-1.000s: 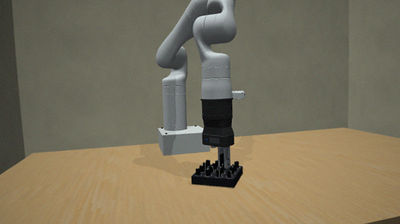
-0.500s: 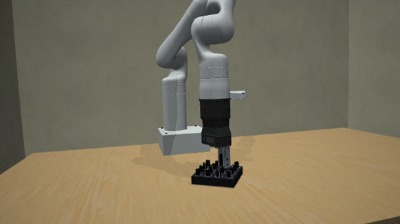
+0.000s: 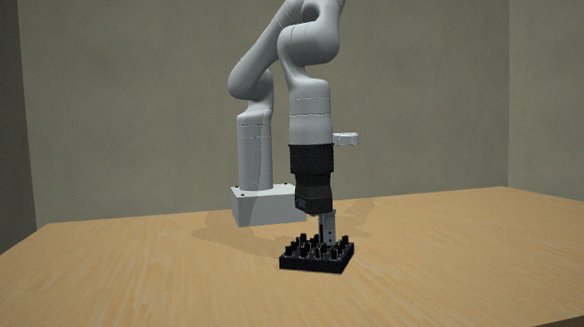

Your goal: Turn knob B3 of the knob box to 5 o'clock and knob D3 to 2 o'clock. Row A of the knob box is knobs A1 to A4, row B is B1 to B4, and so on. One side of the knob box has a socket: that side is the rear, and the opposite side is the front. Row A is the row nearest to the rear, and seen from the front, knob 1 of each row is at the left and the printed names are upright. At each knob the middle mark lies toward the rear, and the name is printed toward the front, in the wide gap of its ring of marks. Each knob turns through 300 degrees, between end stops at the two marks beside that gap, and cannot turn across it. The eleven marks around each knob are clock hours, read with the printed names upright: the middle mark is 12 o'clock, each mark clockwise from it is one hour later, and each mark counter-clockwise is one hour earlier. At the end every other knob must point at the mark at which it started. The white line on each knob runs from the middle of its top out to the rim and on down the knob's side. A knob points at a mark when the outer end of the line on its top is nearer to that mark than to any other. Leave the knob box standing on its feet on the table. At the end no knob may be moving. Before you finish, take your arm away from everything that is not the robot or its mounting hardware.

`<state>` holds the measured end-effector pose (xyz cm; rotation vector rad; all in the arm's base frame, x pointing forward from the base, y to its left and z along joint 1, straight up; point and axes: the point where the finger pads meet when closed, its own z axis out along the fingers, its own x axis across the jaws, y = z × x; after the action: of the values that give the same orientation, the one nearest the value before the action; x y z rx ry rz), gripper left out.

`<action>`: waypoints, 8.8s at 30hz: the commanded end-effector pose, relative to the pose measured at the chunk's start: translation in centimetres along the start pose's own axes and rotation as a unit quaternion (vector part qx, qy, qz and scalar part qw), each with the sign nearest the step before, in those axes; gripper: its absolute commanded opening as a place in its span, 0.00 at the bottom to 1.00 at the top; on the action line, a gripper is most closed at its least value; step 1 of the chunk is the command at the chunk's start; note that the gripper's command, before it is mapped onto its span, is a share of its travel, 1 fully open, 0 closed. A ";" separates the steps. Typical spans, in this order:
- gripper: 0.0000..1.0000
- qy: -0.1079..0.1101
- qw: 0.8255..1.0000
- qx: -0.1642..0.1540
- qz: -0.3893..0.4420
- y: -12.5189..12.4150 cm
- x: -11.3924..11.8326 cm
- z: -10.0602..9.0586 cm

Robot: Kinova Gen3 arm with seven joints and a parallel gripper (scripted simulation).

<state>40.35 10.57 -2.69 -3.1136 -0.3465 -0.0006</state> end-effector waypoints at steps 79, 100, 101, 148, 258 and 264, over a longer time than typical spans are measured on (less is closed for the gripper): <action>0.30 0.000 0.935 -0.001 0.356 -0.1 -0.1 0.0; 0.46 0.000 0.935 -0.001 0.356 -0.1 -0.1 0.0; 0.46 0.000 0.935 -0.001 0.356 -0.1 -0.1 0.0; 0.46 0.000 0.935 -0.001 0.355 -0.1 0.0 -3.8; 0.46 -0.001 0.899 -0.001 -0.437 -0.1 0.1 -5.9; 0.46 -0.001 0.899 -0.001 -0.437 -0.1 0.1 -5.8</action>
<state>40.35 10.67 3.07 -2.6508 -1.6737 -0.0029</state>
